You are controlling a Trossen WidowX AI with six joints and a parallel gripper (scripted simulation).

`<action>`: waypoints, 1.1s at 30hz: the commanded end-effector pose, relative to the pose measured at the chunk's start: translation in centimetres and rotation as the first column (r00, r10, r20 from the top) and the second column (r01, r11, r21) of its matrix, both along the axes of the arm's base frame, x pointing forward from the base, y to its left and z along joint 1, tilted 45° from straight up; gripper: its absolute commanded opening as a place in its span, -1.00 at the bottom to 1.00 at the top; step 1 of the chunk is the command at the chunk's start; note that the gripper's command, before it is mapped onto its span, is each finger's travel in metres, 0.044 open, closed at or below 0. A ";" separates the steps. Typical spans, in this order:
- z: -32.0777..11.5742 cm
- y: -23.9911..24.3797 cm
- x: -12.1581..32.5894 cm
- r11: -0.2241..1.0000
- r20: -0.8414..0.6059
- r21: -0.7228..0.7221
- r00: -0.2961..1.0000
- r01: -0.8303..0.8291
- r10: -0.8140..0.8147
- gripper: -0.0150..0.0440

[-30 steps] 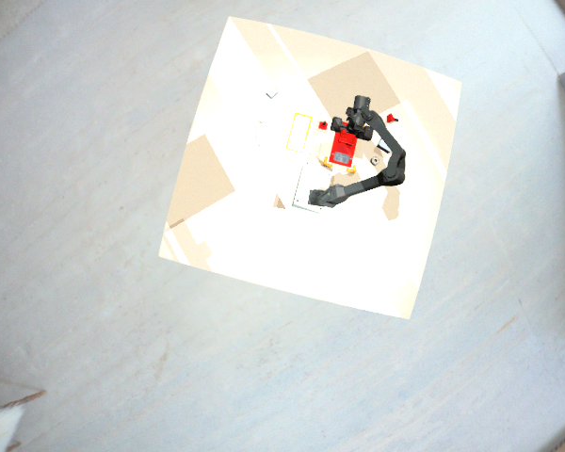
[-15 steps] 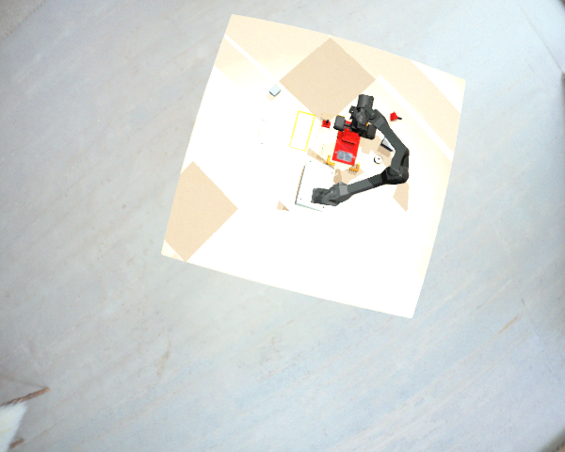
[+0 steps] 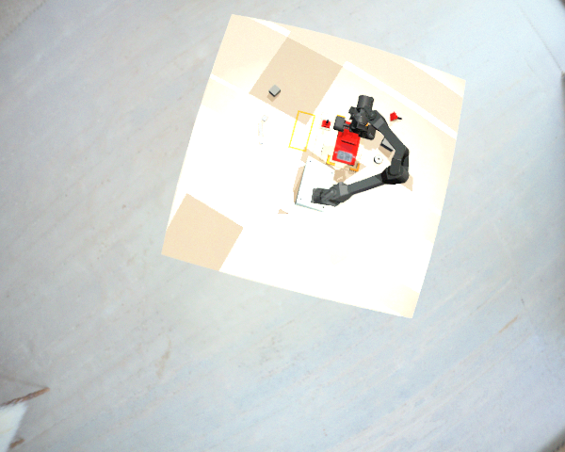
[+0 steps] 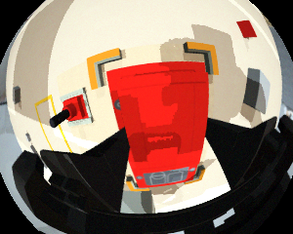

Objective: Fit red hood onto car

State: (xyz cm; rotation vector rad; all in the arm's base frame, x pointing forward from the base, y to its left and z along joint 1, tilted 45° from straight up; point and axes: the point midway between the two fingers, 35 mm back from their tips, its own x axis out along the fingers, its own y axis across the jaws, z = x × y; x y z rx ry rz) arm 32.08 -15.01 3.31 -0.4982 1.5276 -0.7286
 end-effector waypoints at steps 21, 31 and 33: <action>-0.3 -0.3 -0.1 1.000 0.000 0.000 1.000 0.000 0.000 -0.05; -0.3 -0.3 -0.1 1.000 0.000 0.000 1.000 0.000 0.000 0.84; -0.3 -0.3 -0.1 1.000 0.000 0.000 1.000 0.000 0.000 1.00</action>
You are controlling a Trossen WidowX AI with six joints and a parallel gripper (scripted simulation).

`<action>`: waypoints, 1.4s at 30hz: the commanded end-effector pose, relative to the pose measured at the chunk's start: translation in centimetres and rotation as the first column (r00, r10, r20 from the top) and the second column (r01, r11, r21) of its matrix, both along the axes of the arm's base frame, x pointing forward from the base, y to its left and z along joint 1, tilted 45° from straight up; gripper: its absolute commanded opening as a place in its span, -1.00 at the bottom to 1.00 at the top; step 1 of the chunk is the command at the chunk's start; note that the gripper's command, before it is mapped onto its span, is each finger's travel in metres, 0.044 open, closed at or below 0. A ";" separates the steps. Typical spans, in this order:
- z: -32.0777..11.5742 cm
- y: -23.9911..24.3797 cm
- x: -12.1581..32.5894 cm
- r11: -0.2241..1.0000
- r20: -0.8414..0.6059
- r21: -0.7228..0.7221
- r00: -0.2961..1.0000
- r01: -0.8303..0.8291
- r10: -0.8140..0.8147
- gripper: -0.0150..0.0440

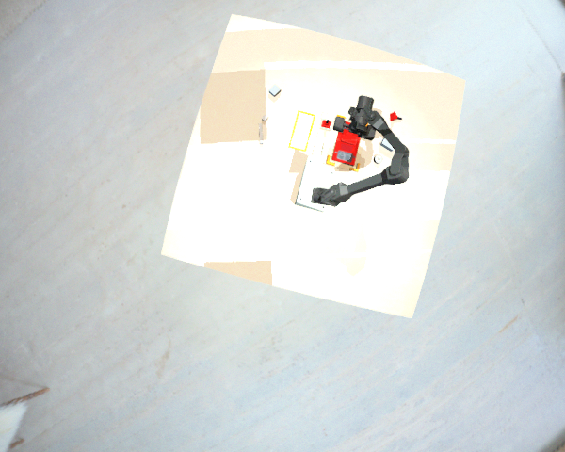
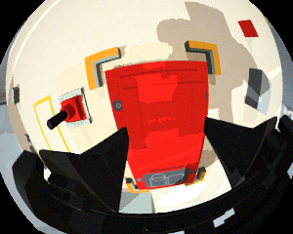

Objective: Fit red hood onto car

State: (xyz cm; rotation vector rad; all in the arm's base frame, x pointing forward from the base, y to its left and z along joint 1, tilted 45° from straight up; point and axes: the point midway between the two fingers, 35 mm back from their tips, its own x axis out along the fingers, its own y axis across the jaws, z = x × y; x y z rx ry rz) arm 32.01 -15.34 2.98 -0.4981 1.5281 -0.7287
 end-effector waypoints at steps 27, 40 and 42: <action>5.0 5.0 0.7 1.000 0.002 -0.002 1.000 -0.002 0.002 1.00; 5.0 5.0 0.7 1.000 0.002 -0.002 1.000 -0.002 0.002 1.00; 5.0 5.0 0.7 1.000 0.002 -0.002 1.000 -0.002 0.002 1.00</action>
